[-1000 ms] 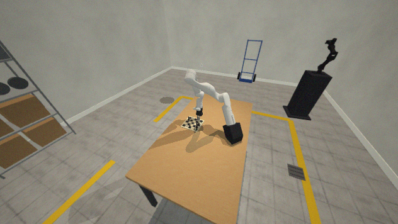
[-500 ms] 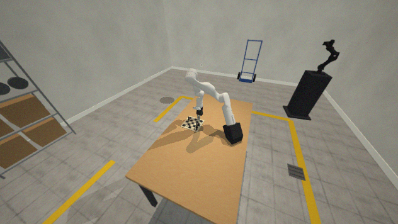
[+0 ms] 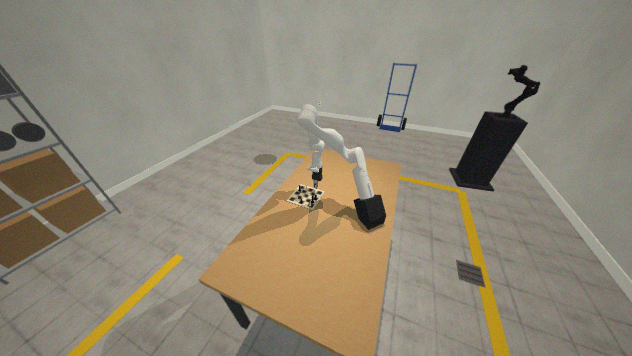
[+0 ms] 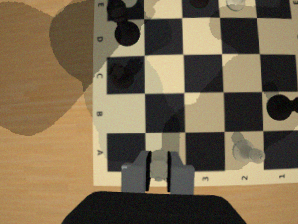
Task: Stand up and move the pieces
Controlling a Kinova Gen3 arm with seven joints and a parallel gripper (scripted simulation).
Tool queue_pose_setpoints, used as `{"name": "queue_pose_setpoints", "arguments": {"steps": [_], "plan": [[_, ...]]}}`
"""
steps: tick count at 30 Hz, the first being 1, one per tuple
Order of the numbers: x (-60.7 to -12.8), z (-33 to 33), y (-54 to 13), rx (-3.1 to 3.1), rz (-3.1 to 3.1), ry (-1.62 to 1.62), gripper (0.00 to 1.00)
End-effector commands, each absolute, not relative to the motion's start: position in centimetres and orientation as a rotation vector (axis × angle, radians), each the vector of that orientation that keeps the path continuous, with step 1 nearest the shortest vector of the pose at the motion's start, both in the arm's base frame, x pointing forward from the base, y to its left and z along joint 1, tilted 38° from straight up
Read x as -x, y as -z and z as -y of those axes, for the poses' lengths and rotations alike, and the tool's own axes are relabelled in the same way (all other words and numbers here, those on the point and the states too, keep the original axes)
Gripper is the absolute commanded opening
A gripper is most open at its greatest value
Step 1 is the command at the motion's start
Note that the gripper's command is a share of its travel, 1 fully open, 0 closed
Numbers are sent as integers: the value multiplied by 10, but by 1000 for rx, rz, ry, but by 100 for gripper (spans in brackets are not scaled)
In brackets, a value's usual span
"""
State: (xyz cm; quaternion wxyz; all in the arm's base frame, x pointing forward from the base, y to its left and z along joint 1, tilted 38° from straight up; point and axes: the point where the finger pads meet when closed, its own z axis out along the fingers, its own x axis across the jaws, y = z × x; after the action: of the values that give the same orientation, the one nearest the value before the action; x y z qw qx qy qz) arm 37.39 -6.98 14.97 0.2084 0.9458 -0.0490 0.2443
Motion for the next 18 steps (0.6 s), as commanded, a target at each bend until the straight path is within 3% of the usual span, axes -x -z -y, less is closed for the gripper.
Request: {"name": "queue_pose_setpoints", "arguments": {"steps": [1,18], "plan": [[-374,62,-156,-2635,119,-690,0],[-356,46,-186,-2635,119,-690,0]]}}
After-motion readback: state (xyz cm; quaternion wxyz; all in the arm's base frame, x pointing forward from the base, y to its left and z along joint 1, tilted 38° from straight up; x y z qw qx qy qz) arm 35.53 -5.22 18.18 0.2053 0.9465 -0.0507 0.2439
